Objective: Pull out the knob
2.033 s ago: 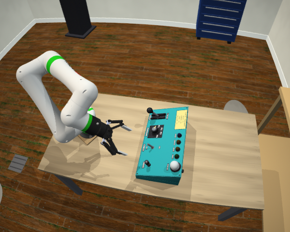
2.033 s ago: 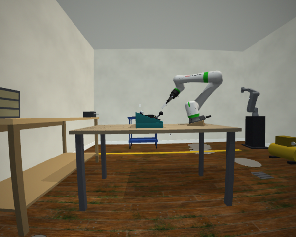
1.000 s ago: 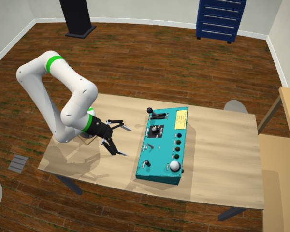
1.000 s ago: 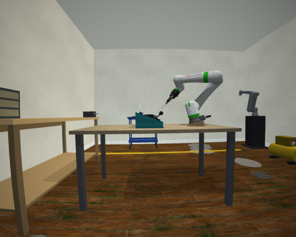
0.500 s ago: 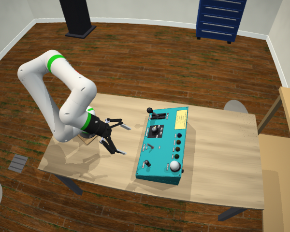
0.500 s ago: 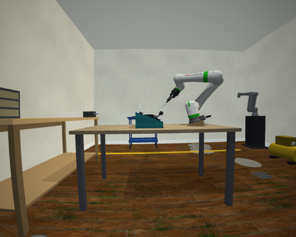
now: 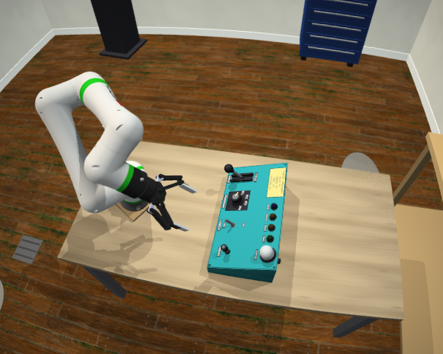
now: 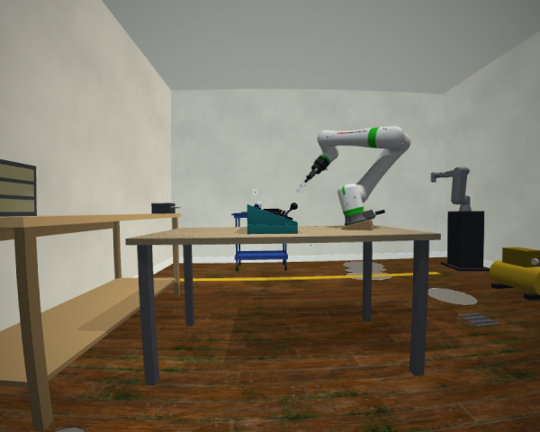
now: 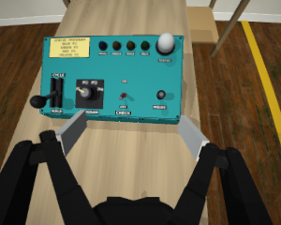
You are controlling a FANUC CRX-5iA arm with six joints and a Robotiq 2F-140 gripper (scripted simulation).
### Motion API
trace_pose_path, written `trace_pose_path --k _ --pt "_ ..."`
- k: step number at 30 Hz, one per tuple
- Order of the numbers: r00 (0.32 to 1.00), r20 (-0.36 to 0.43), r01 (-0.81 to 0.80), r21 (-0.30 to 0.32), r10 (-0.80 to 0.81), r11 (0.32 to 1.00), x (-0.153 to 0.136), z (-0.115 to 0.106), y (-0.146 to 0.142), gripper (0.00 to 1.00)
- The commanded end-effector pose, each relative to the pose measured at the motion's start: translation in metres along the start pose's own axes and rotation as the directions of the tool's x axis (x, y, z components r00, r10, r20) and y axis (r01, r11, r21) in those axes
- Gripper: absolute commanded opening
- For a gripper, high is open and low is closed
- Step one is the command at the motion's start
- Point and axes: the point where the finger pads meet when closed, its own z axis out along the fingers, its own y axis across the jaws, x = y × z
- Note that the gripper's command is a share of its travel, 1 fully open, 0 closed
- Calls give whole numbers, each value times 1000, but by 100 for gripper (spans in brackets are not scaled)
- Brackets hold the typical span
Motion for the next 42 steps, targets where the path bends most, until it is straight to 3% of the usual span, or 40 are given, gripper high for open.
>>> trace_pose_path --k 1,23,31,35,38,42 --pt "1000 -5 0 8 0 1000 1 -3 0 100" --pt "1000 4 -5 10 5 1000 5 -17 -1 100" --pt "980 182 -80 9 77 997 -22 -3 24 100" --pt "980 182 -80 9 77 997 -22 -3 24 100" --pt "963 254 -87 -12 87 996 -26 7 38 100" --pt "954 287 -82 -26 86 996 -25 13 45 100"
